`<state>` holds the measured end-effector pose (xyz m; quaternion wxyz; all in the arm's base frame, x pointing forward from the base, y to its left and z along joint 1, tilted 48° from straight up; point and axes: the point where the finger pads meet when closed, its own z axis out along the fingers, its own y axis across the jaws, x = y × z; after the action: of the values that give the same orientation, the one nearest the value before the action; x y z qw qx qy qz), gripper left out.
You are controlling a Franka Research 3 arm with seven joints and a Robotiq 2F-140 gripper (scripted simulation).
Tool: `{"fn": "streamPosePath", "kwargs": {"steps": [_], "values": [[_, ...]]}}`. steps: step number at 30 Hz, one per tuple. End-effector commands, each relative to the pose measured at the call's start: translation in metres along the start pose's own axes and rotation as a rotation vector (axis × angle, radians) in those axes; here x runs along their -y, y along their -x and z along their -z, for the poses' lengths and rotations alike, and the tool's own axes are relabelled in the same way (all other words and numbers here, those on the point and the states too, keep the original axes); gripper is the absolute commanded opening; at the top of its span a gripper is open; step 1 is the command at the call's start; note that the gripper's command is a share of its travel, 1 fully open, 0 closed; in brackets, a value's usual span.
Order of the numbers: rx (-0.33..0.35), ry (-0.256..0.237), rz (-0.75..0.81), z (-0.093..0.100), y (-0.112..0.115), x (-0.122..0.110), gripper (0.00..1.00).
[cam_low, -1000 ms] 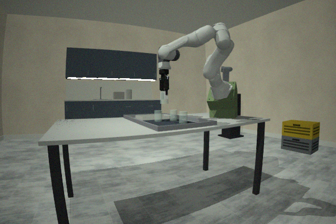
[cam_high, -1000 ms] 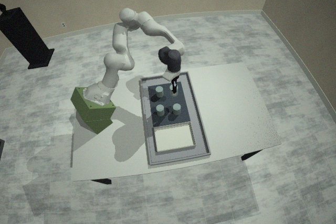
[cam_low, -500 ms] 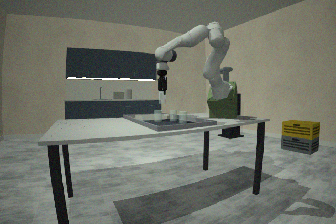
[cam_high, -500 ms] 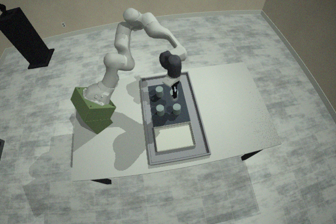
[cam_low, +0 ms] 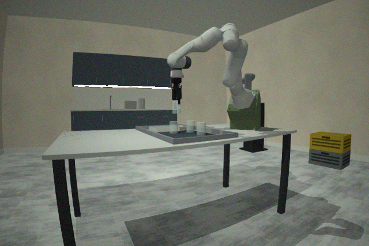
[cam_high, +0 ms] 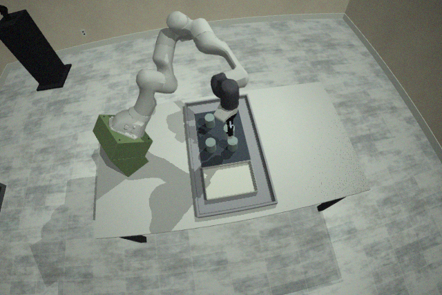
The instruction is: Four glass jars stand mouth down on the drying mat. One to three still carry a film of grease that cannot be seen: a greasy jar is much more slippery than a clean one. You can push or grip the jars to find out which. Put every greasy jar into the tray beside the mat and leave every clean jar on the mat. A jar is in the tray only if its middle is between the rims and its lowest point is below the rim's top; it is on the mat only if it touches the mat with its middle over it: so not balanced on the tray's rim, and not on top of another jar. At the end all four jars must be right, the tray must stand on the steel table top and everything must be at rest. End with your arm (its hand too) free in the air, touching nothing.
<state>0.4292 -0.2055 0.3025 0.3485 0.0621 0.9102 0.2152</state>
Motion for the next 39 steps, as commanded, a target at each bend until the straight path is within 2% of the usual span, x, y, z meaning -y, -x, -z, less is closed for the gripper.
{"fn": "streamPosePath", "kwargs": {"steps": [1,4,19,21,36,39], "values": [[0.003,-0.012,0.044,0.003,0.000,0.016,0.00],[0.003,-0.012,0.044,0.003,-0.001,0.020,0.00],[0.003,-0.012,0.044,0.004,-0.007,0.069,0.00],[0.003,-0.012,0.044,0.004,-0.007,0.069,0.00],[0.003,-0.012,0.044,0.004,-0.013,0.119,0.00],[0.003,-0.012,0.044,0.004,-0.013,0.122,0.00]]}}
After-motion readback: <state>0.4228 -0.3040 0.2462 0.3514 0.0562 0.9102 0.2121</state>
